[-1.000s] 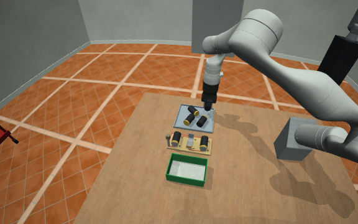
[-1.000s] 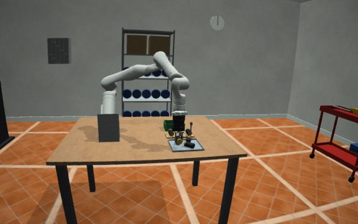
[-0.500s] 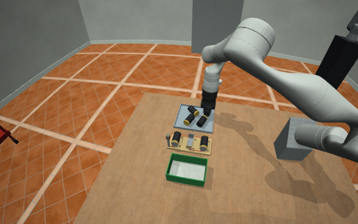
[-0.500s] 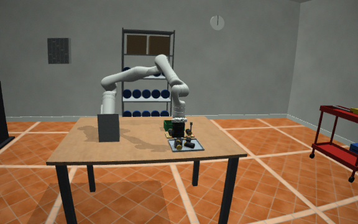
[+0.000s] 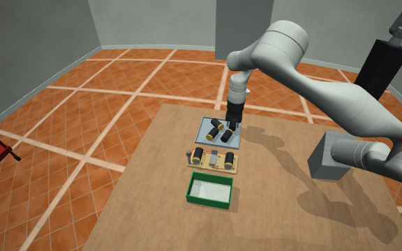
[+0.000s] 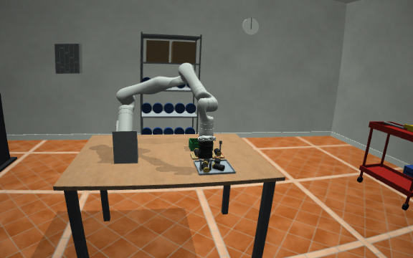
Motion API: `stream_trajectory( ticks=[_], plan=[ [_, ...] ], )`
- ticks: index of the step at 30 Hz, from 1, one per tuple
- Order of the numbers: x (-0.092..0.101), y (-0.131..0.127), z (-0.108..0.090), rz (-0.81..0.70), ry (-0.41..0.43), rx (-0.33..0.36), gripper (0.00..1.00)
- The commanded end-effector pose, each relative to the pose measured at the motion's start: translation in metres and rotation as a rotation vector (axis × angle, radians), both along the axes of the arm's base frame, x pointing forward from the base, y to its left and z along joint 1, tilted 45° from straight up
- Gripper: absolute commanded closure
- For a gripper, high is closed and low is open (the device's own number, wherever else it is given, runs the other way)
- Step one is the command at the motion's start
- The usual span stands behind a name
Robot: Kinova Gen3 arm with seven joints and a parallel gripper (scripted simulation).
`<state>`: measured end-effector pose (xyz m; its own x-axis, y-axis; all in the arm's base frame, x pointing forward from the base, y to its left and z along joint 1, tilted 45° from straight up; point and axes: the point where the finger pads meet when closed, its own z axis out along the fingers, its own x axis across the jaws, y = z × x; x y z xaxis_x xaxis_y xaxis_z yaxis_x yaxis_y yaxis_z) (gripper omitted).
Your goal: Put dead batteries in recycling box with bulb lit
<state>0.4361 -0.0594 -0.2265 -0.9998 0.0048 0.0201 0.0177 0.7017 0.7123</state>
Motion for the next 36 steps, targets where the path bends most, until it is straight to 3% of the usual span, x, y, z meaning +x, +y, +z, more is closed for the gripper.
stream_trajectory(
  ticks=[1, 19, 36],
  plan=[
    [0.0, -0.001, 0.0, -0.001, -0.001, -0.001, 0.1],
    [0.0, -0.002, 0.002, -0.001, -0.001, -0.001, 0.1],
    [0.001, -0.043, 0.042, -0.001, -0.001, -0.001, 0.1]
  ],
)
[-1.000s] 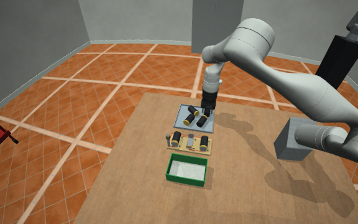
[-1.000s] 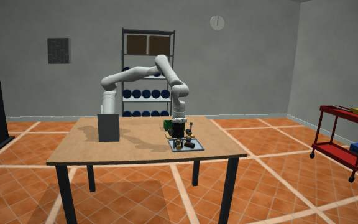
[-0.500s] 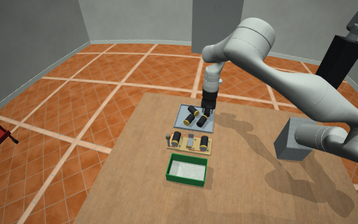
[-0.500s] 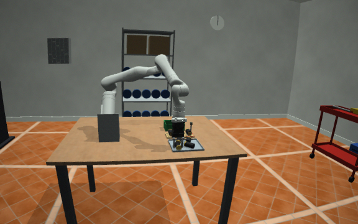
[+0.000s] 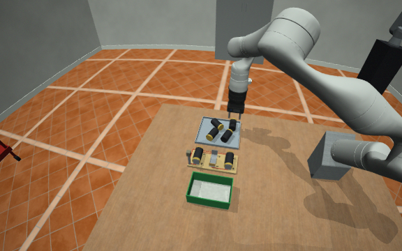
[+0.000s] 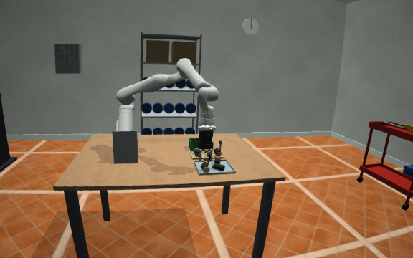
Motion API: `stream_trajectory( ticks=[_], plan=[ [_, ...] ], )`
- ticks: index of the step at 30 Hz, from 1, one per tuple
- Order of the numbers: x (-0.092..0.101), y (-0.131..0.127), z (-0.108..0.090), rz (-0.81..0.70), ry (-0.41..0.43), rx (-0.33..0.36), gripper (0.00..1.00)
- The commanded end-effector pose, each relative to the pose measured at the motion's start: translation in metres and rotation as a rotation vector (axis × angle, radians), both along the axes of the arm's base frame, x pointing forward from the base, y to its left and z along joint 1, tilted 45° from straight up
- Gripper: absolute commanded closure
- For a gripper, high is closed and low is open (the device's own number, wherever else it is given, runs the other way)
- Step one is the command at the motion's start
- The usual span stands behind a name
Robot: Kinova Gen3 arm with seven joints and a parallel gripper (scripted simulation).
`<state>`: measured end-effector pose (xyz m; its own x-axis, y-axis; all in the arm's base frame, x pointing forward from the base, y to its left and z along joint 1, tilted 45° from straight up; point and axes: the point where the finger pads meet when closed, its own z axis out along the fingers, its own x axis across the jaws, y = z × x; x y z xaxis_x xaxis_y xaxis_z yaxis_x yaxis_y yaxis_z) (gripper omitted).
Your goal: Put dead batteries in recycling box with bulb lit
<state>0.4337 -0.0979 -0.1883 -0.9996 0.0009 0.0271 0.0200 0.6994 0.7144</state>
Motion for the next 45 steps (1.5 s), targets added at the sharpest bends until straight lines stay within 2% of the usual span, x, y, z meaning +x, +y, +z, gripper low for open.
stream_trajectory(
  ticks=[1, 11, 15, 17, 23, 34, 45],
  plan=[
    [0.003, -0.006, 0.005, -0.005, -0.008, -0.004, 0.1],
    [0.003, -0.01, 0.009, -0.005, -0.008, -0.004, 0.1],
    [0.004, -0.026, 0.025, -0.005, -0.008, -0.004, 0.1],
    [0.004, -0.026, 0.025, -0.005, -0.008, -0.004, 0.1],
    [0.004, -0.054, 0.053, -0.005, -0.008, -0.004, 0.1],
    [0.01, -0.054, 0.054, -0.005, -0.008, -0.004, 0.1],
    [0.066, -0.047, 0.061, -0.005, -0.008, -0.004, 0.1]
  ],
)
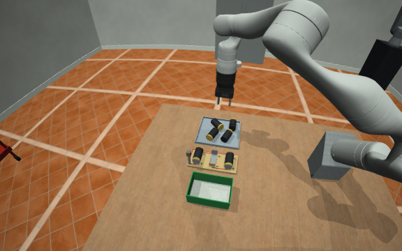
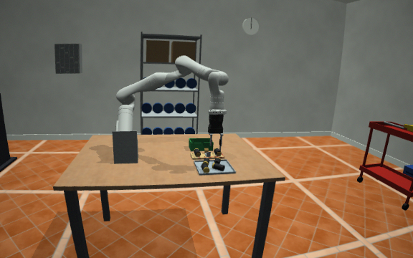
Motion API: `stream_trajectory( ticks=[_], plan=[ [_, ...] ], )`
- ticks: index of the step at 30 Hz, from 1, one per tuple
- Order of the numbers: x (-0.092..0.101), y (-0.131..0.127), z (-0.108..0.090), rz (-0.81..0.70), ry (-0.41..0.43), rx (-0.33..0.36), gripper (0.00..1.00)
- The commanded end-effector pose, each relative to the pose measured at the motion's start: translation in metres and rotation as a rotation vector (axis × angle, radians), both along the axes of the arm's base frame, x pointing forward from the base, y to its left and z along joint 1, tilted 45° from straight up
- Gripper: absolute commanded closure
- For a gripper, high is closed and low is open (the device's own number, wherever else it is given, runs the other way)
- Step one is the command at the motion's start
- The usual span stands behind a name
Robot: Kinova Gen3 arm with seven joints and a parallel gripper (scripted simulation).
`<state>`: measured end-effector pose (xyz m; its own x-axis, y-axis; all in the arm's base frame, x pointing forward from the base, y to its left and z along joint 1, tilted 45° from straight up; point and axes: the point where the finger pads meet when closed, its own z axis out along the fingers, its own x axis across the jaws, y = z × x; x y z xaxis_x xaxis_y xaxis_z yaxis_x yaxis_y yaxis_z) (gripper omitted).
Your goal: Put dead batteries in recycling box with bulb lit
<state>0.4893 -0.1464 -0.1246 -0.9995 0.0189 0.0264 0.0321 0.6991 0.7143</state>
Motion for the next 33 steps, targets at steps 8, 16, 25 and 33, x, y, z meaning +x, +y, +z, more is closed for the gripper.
stream_trajectory(
  ticks=[8, 16, 25, 33],
  plan=[
    [0.024, 0.004, -0.001, 0.013, -0.007, -0.004, 0.1],
    [0.024, 0.004, -0.001, 0.014, -0.008, -0.004, 0.1],
    [0.024, 0.004, -0.001, 0.022, -0.016, -0.004, 0.1],
    [0.024, 0.004, -0.001, 0.057, -0.052, -0.004, 0.1]
  ],
)
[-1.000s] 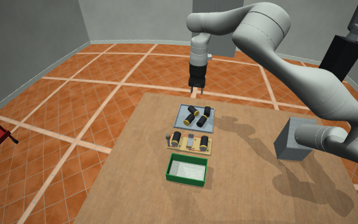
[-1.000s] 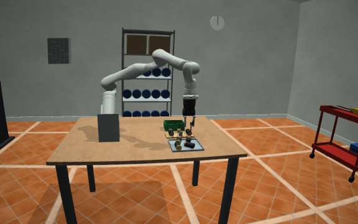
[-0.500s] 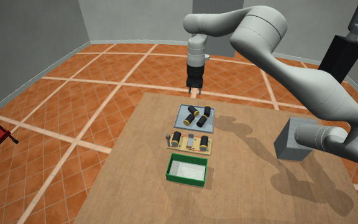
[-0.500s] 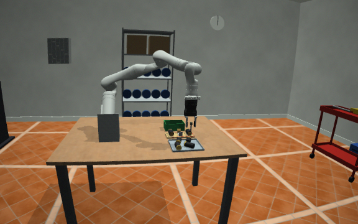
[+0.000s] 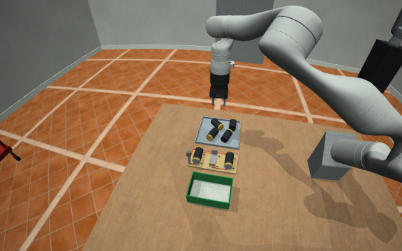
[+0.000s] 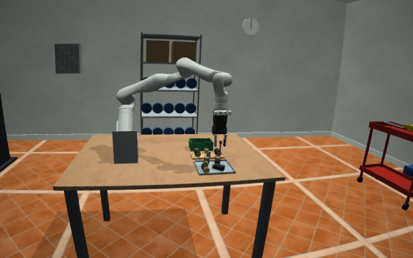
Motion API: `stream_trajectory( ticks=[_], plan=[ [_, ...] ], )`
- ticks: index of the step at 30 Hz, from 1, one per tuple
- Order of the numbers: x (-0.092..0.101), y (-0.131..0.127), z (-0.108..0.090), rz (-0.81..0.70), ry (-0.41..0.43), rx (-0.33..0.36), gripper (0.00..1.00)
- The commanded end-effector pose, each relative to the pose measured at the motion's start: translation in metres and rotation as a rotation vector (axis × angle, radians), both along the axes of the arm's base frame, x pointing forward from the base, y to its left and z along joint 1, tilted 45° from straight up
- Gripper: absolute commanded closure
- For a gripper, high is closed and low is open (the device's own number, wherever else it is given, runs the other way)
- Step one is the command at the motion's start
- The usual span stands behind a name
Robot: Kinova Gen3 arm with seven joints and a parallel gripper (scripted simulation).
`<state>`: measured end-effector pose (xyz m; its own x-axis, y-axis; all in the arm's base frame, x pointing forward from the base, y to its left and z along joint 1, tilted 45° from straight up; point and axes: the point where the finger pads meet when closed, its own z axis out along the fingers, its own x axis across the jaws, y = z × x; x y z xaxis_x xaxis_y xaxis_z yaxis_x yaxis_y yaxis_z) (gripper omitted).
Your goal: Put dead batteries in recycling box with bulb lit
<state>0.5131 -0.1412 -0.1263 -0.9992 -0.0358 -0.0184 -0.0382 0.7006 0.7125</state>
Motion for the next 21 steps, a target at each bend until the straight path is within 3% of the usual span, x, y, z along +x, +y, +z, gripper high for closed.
stream_trajectory(
  ticks=[1, 9, 21],
  plan=[
    [0.0004, -0.0017, 0.0012, 0.009, -0.014, -0.001, 0.1],
    [0.0004, -0.0017, 0.0012, 0.06, -0.065, 0.0, 0.1],
    [0.0004, -0.0017, 0.0012, 0.202, -0.209, 0.002, 0.1]
  ],
)
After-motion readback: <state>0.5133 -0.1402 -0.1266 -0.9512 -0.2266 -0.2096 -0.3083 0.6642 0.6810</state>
